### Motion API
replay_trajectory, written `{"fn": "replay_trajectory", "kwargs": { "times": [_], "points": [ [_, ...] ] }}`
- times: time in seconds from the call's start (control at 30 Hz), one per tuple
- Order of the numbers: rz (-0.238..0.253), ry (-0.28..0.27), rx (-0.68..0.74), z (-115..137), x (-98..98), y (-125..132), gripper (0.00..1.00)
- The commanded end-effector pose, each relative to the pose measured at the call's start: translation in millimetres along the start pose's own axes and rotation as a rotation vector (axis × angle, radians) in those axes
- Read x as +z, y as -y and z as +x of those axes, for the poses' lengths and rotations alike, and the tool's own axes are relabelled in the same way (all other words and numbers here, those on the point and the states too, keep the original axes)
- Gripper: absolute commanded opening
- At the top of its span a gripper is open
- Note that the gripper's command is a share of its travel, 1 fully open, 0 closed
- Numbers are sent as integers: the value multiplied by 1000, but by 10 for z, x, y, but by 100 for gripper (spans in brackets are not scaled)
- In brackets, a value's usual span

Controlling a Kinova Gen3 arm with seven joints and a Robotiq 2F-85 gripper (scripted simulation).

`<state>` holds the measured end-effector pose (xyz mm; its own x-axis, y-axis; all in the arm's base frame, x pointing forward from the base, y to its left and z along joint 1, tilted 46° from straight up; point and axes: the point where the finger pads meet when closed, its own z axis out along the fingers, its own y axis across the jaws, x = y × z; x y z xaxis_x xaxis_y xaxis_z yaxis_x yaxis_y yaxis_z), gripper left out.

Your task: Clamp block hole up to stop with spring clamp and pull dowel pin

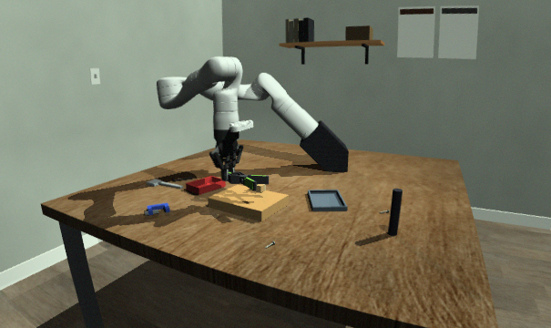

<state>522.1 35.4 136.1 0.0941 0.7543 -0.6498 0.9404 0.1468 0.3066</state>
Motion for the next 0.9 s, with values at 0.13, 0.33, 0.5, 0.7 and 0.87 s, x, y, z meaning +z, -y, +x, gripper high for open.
{"fn": "replay_trajectory", "kwargs": {
  "times": [0.13, 0.33, 0.5, 0.7, 0.87],
  "points": [
    [-2, -1, 0, 2, 65, -5, 10],
    [-2, -1, 0, 2, 113, -4, 10],
    [-2, -1, 0, 3, 175, -4, 10],
    [-2, -1, 0, 3, 248, -4, 10],
    [-2, -1, 0, 3, 283, -4, 10]
  ]
}}
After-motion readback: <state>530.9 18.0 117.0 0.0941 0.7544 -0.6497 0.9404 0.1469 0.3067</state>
